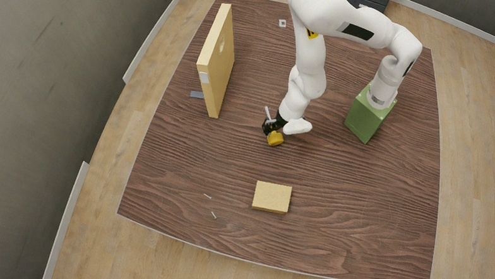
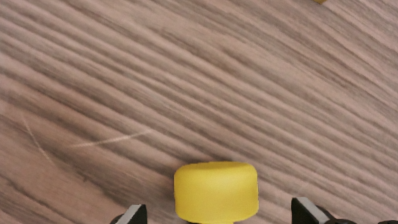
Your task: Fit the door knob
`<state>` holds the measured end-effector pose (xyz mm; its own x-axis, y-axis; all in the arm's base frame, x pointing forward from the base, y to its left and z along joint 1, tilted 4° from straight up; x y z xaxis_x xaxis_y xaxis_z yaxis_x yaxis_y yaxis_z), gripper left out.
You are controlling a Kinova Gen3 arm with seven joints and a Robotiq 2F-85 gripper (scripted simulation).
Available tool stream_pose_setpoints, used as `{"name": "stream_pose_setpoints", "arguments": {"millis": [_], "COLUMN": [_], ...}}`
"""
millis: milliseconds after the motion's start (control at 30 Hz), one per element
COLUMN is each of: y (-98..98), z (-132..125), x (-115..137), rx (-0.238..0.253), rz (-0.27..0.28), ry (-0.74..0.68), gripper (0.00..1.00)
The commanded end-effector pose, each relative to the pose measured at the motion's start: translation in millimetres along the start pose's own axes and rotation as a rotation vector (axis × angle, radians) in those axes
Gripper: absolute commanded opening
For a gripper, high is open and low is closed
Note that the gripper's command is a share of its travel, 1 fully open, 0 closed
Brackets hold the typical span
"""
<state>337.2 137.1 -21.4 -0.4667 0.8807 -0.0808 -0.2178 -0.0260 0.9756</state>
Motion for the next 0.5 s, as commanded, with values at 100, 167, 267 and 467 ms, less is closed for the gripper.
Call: {"name": "stream_pose_setpoints", "arguments": {"millis": [100,167,267,467], "y": [-12.6,-15.0,-18.8,-22.1], "z": [-1,-1,-1,-1], "x": [0,0,0,0], "rx": [0.002,0.002,0.002,0.002], "rz": [0.000,0.000,0.000,0.000], "ry": [0.000,0.000,0.000,0.000], "gripper": [0.90,0.90,0.90,0.90]}}
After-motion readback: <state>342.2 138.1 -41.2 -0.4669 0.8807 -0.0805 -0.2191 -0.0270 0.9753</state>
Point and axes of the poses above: the point where the finger pads meet when closed, its own y axis back along the fingers, its own z axis across the jaws, x = y × z, the point moved 8 cm from there along y, back along the fingers, and after that the axes turned 4 degrees about y, right-handed, at the moved point
